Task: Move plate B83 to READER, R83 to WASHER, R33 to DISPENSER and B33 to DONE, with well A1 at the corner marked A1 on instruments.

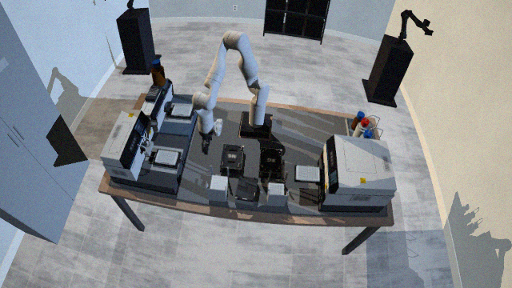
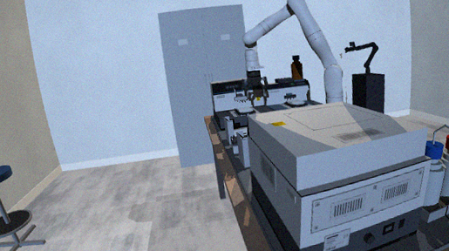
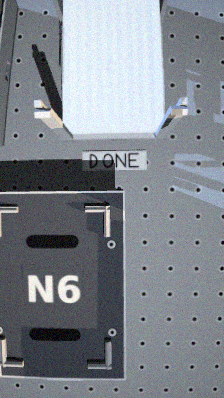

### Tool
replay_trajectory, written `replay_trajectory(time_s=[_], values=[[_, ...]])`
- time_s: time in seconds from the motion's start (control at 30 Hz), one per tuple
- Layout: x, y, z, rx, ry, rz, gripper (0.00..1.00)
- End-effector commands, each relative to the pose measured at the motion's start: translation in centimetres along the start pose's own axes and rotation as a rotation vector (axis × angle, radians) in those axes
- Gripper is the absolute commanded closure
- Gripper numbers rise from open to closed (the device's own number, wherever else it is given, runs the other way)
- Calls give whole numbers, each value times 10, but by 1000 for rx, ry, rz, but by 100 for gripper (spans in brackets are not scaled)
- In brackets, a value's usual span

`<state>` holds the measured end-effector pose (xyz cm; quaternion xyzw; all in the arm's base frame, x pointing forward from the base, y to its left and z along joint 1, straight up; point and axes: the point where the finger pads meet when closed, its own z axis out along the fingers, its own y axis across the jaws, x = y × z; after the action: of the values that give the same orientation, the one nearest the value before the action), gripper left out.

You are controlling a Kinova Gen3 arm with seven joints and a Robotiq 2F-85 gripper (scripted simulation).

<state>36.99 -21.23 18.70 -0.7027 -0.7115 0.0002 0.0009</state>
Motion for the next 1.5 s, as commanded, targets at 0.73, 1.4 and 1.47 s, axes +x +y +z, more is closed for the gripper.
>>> replay_trajectory(time_s=[0.73,1.4,1.47], values=[[71,-6,-1,-2,-1,0,0],[128,-25,0,-2,-1,0,0],[134,-28,0,-2,-1,0,0]])
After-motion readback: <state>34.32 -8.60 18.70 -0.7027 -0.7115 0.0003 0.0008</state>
